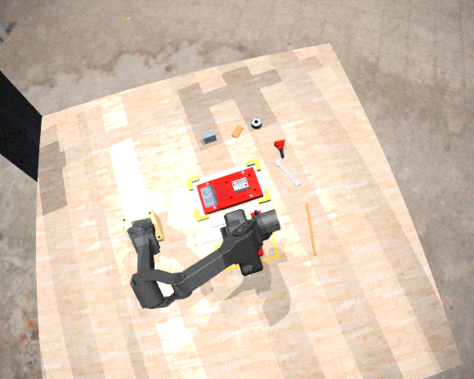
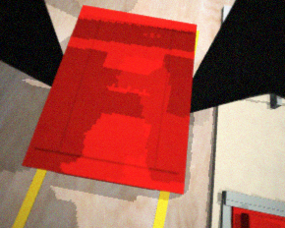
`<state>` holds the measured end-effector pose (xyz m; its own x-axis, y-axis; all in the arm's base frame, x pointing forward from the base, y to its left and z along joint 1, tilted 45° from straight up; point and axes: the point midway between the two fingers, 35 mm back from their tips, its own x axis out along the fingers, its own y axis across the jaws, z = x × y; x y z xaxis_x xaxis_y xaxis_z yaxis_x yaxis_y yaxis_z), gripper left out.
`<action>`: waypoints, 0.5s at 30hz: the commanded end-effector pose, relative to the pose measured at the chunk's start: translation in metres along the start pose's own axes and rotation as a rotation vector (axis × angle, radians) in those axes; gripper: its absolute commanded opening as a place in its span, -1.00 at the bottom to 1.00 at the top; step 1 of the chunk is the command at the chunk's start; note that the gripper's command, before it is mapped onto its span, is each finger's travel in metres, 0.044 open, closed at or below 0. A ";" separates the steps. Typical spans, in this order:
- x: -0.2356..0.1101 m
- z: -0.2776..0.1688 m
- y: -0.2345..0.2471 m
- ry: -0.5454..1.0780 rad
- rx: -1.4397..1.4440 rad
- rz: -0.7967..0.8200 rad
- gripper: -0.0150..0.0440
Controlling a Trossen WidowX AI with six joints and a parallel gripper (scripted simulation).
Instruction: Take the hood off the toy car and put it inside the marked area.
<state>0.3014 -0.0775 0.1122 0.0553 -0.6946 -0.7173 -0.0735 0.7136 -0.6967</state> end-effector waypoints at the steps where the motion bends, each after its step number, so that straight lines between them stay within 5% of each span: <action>1: 0.001 0.000 -0.001 -0.002 -0.002 -0.005 -0.49; 15: 0.008 0.000 -0.001 -0.002 -0.002 -0.005 -0.49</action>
<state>0.3019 -0.0825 0.1079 0.0570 -0.6945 -0.7172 -0.0715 0.7137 -0.6968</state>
